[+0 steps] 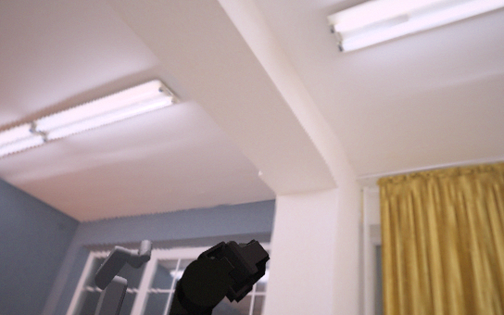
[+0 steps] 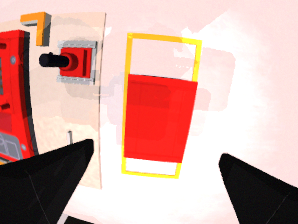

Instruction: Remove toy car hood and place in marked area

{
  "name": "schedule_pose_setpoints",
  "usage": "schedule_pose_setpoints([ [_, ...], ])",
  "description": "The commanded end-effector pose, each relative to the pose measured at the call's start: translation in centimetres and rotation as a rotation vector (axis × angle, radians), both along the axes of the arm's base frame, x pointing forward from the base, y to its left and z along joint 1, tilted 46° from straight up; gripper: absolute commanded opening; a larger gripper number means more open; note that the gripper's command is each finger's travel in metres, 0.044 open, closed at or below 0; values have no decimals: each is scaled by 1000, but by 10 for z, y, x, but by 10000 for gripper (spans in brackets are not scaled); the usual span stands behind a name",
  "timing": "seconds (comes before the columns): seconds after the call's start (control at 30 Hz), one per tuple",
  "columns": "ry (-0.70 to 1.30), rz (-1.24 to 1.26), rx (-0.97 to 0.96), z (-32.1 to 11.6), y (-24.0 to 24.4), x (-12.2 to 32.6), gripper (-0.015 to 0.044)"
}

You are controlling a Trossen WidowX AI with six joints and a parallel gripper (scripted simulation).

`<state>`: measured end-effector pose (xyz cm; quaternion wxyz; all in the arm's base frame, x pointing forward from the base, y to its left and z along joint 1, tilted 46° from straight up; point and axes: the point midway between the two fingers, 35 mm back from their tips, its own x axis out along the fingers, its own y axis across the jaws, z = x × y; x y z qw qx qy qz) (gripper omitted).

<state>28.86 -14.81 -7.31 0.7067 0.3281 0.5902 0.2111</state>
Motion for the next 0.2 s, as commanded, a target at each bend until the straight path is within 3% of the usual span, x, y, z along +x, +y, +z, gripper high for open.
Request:
schedule_pose_setpoints([
  [0.0,-3,5,-5,0,-1,0,440],
  [0.17,-3,5,-5,0,-1,0,440],
])
